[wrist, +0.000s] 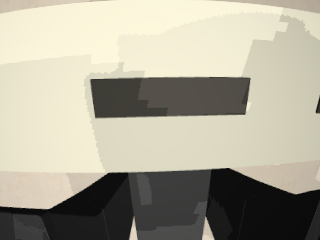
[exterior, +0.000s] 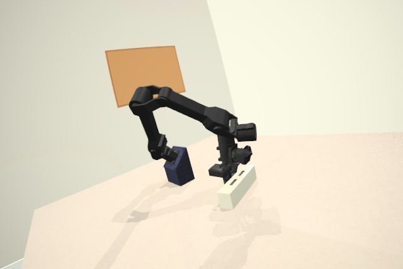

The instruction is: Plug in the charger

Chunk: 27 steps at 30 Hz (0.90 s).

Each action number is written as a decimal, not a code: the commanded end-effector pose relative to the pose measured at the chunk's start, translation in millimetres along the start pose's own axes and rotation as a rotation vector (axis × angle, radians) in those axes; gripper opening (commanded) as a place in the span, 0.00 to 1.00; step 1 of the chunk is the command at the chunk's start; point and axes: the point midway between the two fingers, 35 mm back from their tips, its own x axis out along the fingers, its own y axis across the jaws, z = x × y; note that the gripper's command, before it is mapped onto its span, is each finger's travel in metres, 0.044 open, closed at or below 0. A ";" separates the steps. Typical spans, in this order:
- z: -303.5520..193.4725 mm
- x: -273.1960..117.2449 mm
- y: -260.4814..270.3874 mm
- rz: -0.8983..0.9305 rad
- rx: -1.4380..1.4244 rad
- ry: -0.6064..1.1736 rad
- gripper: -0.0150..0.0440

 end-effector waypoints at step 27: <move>7.2 -7.2 -0.3 0.003 0.018 -0.028 0.25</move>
